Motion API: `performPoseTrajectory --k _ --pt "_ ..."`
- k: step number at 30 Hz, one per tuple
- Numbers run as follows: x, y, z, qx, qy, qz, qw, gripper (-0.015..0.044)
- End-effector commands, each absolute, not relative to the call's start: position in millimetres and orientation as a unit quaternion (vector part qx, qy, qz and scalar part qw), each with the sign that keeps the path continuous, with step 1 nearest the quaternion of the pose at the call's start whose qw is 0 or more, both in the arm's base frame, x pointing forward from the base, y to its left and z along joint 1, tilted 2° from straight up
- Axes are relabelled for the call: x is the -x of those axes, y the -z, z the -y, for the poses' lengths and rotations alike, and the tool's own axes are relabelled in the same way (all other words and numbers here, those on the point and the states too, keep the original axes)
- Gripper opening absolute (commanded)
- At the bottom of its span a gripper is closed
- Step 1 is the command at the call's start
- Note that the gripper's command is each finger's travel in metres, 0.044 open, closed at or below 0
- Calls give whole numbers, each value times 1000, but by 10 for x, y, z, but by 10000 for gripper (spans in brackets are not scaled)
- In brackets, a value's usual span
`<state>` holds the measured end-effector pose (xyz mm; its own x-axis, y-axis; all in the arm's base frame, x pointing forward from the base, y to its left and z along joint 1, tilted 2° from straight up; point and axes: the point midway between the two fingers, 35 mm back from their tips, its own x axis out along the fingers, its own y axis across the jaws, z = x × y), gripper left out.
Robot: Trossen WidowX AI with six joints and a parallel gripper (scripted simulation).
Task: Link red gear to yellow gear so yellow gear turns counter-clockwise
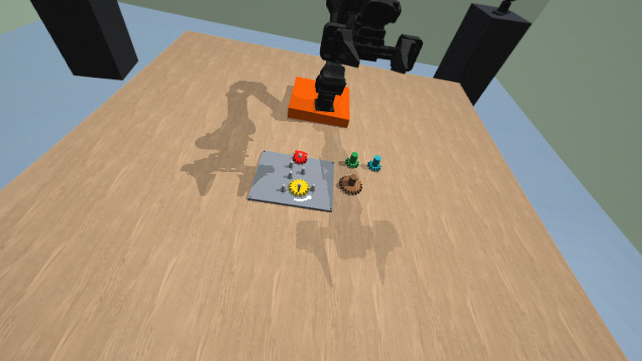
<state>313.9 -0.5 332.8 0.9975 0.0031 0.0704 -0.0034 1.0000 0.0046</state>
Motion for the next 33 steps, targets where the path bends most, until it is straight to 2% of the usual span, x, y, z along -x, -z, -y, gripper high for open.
performPoseTrajectory --k 1,6,11,21,33 --pt "-3156 -3306 1 -1 -2 29 1000 426" --pt "-3496 -2685 -114 35 -25 -142 989 440" --pt "-3645 -1957 -244 80 -62 -333 937 440" --pt "-3289 -827 -451 152 -163 -655 722 440" --pt "-3209 -625 -494 155 -170 -673 703 440"
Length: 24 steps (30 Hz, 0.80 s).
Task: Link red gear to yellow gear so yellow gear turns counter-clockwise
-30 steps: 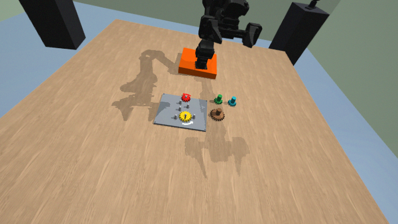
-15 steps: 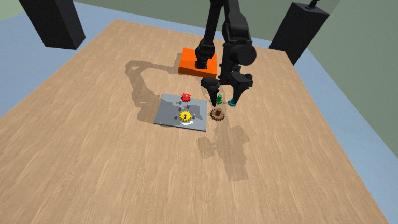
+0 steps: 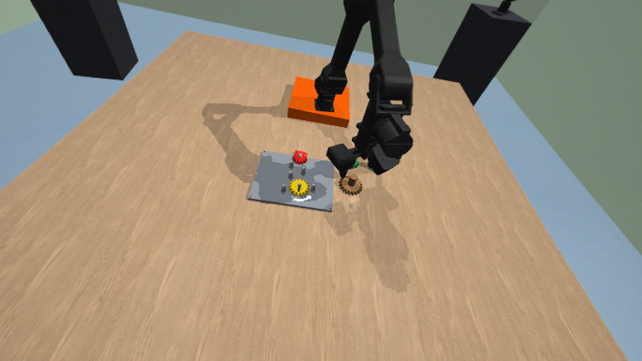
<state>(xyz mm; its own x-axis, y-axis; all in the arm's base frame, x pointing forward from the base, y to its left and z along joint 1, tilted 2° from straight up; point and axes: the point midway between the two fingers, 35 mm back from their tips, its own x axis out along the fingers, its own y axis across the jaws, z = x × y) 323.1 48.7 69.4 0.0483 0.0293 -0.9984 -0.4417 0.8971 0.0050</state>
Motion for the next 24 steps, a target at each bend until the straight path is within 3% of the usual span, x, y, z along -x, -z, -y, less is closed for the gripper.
performPoseTrajectory --k 1,21,24 --pt "-3209 -622 -494 155 -170 -673 703 440" --pt "-3217 -353 -503 155 -170 -673 703 440" --pt "-3217 -353 -503 155 -170 -673 703 361"
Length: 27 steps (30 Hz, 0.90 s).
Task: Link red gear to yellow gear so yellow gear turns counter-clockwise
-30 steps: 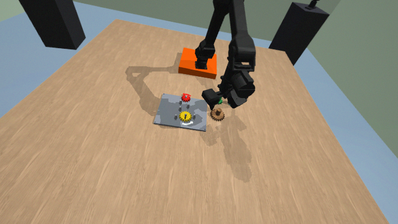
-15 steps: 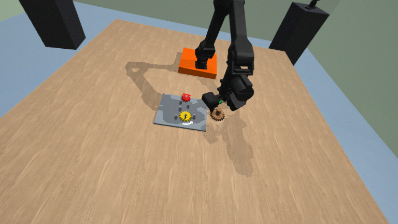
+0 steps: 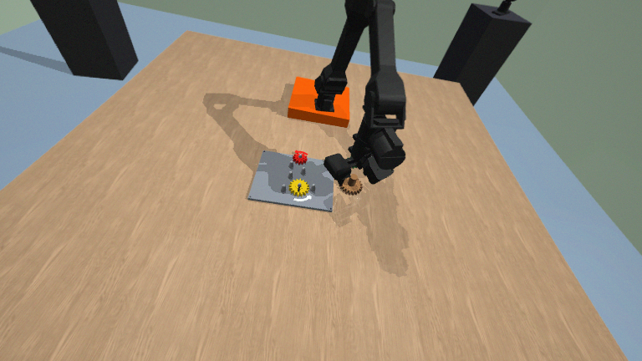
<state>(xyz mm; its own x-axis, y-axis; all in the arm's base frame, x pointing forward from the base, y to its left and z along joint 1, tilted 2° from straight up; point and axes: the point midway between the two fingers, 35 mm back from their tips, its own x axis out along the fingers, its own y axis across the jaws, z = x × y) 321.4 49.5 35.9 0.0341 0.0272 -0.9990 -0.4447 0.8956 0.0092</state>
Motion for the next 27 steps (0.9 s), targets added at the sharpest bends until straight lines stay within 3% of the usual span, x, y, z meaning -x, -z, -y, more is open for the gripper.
performPoseTrajectory --k 1,10,22,27 --pt "-3217 -353 -503 155 -170 -673 703 335" --pt "-3217 -353 -503 155 -170 -673 703 99" --pt "-3218 -357 -503 155 -170 -673 703 0" --pt "-3243 -463 -509 156 -172 -671 704 0"
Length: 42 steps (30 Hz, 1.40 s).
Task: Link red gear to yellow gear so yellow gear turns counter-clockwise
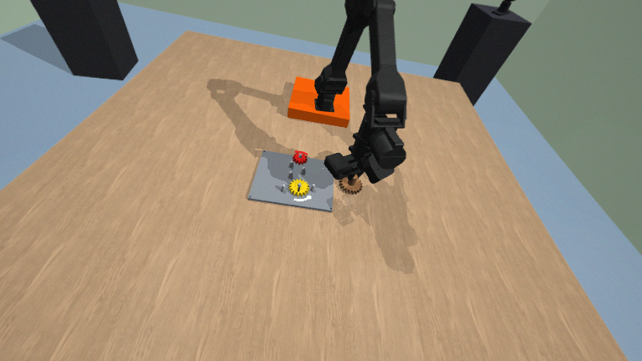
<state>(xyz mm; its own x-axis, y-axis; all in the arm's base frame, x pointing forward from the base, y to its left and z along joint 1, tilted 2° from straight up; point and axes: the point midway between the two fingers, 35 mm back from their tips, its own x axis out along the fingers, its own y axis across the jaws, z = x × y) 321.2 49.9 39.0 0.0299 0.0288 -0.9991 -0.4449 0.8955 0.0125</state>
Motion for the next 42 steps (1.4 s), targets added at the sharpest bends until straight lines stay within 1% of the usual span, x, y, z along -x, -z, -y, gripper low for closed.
performPoseTrajectory --k 1,42 --pt "-3247 -487 -509 157 -172 -671 704 0" --pt "-3228 -1471 -479 155 -171 -672 703 0"
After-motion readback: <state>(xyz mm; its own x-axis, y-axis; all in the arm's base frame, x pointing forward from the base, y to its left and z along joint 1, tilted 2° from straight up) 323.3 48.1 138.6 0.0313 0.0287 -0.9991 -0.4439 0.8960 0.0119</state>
